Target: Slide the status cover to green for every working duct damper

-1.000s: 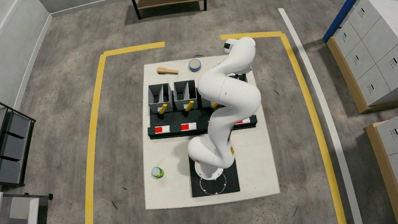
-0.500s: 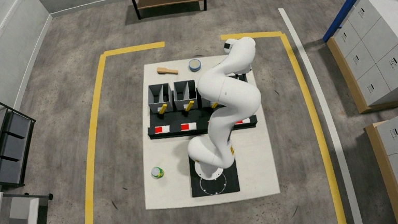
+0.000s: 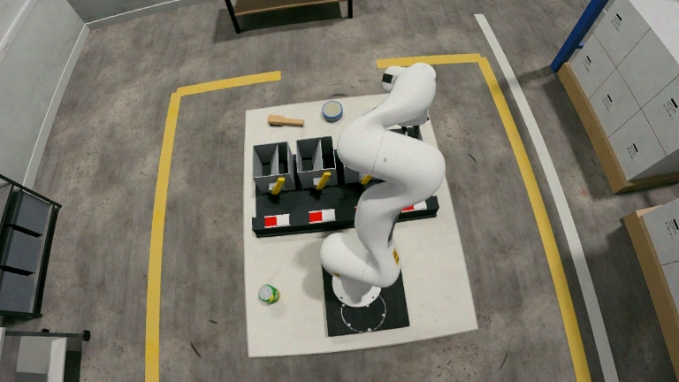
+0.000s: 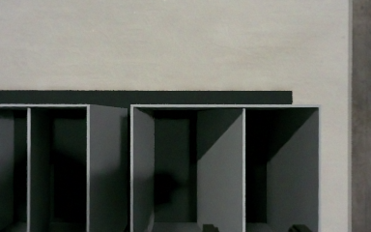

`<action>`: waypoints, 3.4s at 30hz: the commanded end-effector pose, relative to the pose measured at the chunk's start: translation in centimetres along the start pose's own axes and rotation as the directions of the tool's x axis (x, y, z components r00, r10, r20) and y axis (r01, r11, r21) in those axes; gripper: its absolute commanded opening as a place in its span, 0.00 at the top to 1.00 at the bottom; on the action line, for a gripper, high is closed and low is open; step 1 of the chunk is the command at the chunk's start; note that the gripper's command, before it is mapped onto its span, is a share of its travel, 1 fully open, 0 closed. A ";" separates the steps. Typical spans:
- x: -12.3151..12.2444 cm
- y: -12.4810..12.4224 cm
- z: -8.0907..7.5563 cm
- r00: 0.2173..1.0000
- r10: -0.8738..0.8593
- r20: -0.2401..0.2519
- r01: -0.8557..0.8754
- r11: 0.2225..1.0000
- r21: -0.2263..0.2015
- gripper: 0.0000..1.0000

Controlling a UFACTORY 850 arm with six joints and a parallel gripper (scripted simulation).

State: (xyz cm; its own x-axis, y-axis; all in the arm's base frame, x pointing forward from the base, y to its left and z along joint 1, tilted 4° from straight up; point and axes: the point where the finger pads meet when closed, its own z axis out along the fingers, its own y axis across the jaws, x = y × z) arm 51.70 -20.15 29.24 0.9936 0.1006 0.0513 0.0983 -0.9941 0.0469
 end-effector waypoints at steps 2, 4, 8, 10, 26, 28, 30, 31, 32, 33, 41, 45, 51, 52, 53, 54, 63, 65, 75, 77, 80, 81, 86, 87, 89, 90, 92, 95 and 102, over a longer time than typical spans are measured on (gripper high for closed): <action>0.1 0.0 -0.1 1.000 0.000 -0.002 0.000 1.000 -0.001 0.61; 0.1 0.0 -0.1 1.000 0.000 -0.002 0.000 1.000 -0.001 0.61; 0.1 0.0 -0.1 1.000 0.000 -0.002 0.000 1.000 -0.001 0.61; 0.1 0.0 -0.1 1.000 0.000 -0.002 0.000 1.000 -0.001 0.61; 0.1 -0.2 -0.1 1.000 0.000 -0.002 0.000 1.000 -0.001 0.61; 0.7 -4.0 -0.1 1.000 0.000 -0.001 0.000 1.000 0.000 0.61; 0.7 -4.6 -0.1 1.000 0.000 -0.001 0.000 1.000 0.000 0.61; 0.8 -5.2 -0.1 1.000 0.000 -0.001 0.000 1.000 0.000 0.61; 0.8 -5.9 -0.1 1.000 0.000 -0.001 0.000 1.000 0.000 0.61; 0.9 -6.6 -0.1 1.000 0.000 -0.001 0.000 1.000 0.000 0.61; 0.9 -10.5 -0.1 1.000 0.000 0.000 0.000 1.000 0.000 0.61; 0.7 -14.1 -0.1 1.000 0.000 0.000 0.000 1.000 0.001 0.61; 0.2 -18.0 -0.1 1.000 0.000 -0.001 0.000 1.000 0.001 0.61; 0.1 -18.5 -0.1 1.000 0.000 -0.001 0.000 1.000 0.001 0.61; 0.1 -18.5 -0.1 1.000 0.000 -0.001 0.000 1.000 0.001 0.61; 0.1 -18.5 -0.1 1.000 0.000 -0.001 0.000 1.000 0.001 0.61; 0.1 -18.5 -0.1 1.000 0.000 -0.001 0.000 1.000 0.001 0.61; 0.1 -18.5 -0.1 1.000 0.000 -0.001 0.000 1.000 0.001 0.61; 0.1 -18.5 -0.1 1.000 0.000 -0.001 0.000 1.000 0.001 0.61; 0.1 -18.5 -0.1 1.000 0.000 -0.001 0.000 1.000 0.001 0.61; 0.1 -18.5 -0.1 1.000 0.000 -0.001 0.000 1.000 0.001 0.61; 0.1 -18.5 -0.1 1.000 0.000 -0.001 0.000 1.000 0.001 0.61; 0.1 -18.5 -0.1 1.000 0.000 -0.001 0.000 1.000 0.001 0.61; 0.1 -18.5 -0.1 1.000 0.000 -0.001 0.000 1.000 0.001 0.61; 0.1 -18.5 -0.1 1.000 0.000 -0.001 0.000 1.000 0.001 0.61; 0.1 -18.5 -0.1 1.000 0.000 -0.001 0.000 1.000 0.001 0.61; 0.1 -18.5 -0.1 1.000 0.000 -0.001 0.000 1.000 0.001 0.61; 0.1 -18.5 -0.1 1.000 0.000 -0.001 0.000 1.000 0.001 0.61; 0.1 -18.5 -0.1 1.000 0.000 -0.001 0.000 1.000 0.001 0.61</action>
State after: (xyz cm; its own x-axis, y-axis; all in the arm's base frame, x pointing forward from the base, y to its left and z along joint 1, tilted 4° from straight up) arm 49.87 -1.71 28.38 0.9937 0.1007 0.0501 0.0984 -0.9941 0.0461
